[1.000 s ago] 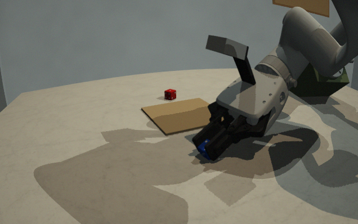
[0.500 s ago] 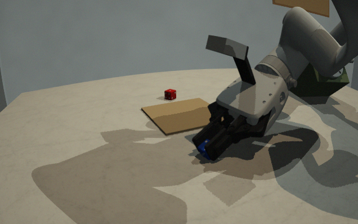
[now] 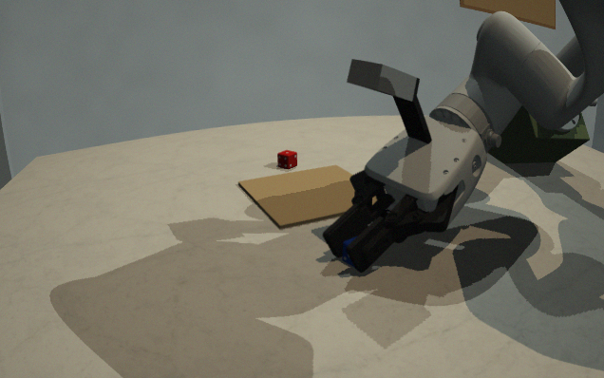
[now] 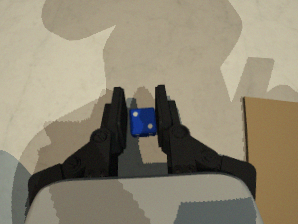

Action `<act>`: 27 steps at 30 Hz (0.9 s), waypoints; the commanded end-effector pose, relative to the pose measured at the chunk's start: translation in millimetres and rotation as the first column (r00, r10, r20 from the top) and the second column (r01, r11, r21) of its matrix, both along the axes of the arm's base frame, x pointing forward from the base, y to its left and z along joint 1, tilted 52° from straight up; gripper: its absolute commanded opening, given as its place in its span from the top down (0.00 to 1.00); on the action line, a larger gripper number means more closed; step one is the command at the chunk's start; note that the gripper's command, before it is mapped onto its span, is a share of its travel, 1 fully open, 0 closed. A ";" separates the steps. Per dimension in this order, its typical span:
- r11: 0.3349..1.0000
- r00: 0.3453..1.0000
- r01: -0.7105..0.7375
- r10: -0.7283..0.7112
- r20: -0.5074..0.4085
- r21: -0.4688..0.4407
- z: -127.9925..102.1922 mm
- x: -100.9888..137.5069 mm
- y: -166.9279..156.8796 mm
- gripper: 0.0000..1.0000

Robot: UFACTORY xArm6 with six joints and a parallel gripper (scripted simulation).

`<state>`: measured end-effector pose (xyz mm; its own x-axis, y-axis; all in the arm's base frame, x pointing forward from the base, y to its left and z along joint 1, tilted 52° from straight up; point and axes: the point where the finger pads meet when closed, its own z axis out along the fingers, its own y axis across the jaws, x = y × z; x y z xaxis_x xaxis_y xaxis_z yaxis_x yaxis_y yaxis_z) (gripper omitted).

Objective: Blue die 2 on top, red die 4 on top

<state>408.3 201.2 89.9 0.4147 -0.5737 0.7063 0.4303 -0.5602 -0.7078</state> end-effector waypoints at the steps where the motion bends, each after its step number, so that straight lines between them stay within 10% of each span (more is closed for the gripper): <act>1: 1.000 1.000 0.001 -0.001 0.001 0.000 0.4 0.4 -0.4 0.68; 27: 1.000 1.000 0.001 -0.001 0.001 0.000 0.4 0.4 -0.4 0.64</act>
